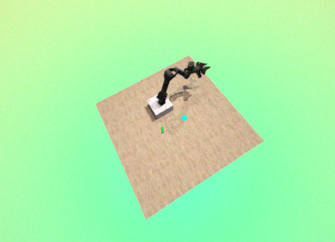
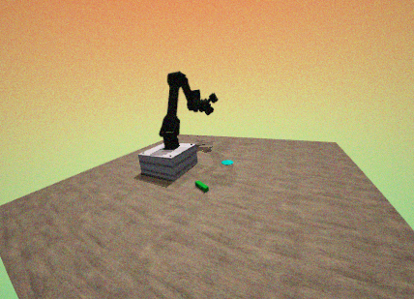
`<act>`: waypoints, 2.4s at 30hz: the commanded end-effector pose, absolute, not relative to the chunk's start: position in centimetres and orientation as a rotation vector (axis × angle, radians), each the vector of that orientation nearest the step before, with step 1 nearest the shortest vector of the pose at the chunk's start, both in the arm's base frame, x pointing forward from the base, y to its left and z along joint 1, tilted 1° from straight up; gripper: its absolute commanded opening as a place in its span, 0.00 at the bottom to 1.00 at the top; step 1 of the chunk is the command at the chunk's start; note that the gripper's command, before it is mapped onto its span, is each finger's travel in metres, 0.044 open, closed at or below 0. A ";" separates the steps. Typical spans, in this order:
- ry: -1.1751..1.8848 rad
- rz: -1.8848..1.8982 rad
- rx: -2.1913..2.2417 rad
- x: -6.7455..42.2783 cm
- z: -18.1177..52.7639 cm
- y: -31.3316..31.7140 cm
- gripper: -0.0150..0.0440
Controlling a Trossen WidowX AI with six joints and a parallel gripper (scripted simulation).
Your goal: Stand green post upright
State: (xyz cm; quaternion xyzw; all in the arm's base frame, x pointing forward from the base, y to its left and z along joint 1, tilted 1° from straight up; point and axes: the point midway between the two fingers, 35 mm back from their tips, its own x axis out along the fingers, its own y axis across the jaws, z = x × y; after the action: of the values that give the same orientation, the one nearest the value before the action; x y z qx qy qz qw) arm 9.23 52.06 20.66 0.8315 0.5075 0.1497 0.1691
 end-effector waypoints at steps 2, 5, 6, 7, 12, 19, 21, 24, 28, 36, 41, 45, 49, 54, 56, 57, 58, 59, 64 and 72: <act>1.436 0.419 2.334 9.8 20.3 52.0 0.84; 1.348 0.396 2.232 13.1 19.0 51.4 0.71; 1.303 0.388 2.202 14.5 18.7 51.0 0.67; 1.260 0.379 2.171 15.9 18.4 50.6 0.65; 1.069 0.315 2.008 22.6 16.8 47.7 0.65; 0.873 0.189 1.763 31.0 14.6 41.8 0.65; 0.832 0.147 1.691 33.0 14.0 39.8 0.65; 0.781 0.081 1.583 35.9 13.1 36.5 0.65; 0.735 -0.010 1.441 39.1 11.9 31.8 0.65; 0.710 -0.194 1.168 43.3 9.8 21.4 0.65; 0.736 -0.303 1.012 44.3 8.7 14.7 0.65; 0.778 -0.383 0.898 44.3 7.9 9.4 0.65; 0.836 -0.454 0.795 43.5 7.2 4.3 0.65; 0.928 -0.528 0.685 41.6 6.5 -1.7 0.65; 0.970 -0.551 0.647 40.6 6.3 -3.9 0.65; 0.992 -0.562 0.629 40.0 6.2 -5.0 0.65; 1.014 -0.572 0.613 39.4 6.1 -6.0 0.65; 1.037 -0.580 0.597 38.8 6.0 -7.0 0.65; 1.158 -0.608 0.535 35.3 5.7 -11.6 0.65; 1.356 -0.598 0.490 28.5 5.8 -16.9 0.65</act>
State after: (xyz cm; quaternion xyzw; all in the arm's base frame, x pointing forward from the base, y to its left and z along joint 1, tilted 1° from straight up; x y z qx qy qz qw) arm 30.43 -15.61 5.32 0.2255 0.5924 -0.2784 0.7216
